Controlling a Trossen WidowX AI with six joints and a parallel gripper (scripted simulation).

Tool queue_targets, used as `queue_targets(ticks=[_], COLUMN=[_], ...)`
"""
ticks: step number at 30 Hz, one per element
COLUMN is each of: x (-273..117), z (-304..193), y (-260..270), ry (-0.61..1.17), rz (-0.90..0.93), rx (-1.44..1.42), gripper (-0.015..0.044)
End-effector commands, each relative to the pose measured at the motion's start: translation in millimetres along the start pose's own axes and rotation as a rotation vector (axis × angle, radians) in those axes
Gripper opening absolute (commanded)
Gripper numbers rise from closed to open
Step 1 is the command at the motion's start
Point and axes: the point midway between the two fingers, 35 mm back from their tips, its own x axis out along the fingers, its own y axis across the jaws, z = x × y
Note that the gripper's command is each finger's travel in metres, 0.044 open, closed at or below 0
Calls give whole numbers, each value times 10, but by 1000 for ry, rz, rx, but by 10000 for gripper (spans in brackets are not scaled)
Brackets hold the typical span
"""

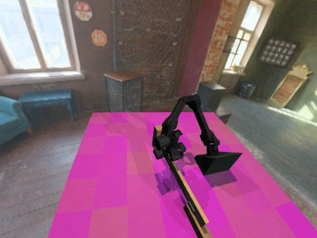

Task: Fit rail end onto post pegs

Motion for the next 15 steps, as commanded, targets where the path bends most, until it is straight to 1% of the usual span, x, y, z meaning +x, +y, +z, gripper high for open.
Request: queue_targets(ticks=[1,15], x=[-18,-31], z=[-18,-61], y=[-4,-7], ry=[-2,-2], rz=[-6,-6], rx=[-2,-2], gripper=[0,0])
